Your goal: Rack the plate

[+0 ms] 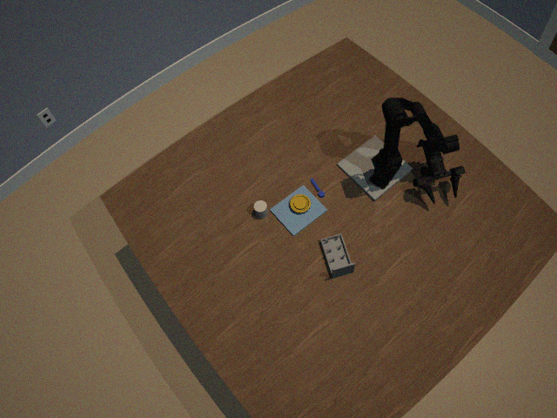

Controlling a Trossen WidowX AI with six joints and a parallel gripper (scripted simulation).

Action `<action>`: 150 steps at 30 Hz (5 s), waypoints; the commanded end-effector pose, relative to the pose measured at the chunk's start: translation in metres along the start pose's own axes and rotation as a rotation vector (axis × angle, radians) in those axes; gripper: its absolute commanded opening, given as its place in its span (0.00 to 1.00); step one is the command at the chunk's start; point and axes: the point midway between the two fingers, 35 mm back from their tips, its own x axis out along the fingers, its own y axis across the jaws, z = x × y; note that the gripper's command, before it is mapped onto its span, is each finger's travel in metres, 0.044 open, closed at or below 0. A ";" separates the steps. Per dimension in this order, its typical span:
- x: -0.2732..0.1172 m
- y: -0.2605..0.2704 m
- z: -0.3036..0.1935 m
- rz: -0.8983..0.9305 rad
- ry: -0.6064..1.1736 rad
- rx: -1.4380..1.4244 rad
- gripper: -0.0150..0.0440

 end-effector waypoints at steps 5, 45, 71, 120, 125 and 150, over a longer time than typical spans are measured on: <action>0.007 0.002 -0.005 0.043 -0.016 0.054 0.93; 0.105 0.126 -0.094 0.835 -0.138 1.018 0.93; 0.094 0.265 -0.145 1.226 0.098 1.641 0.93; -0.097 0.450 -0.151 1.787 0.876 2.861 0.93; -0.125 0.459 -0.149 1.805 1.020 2.992 0.93; -0.135 0.490 -0.054 1.785 1.413 3.273 0.93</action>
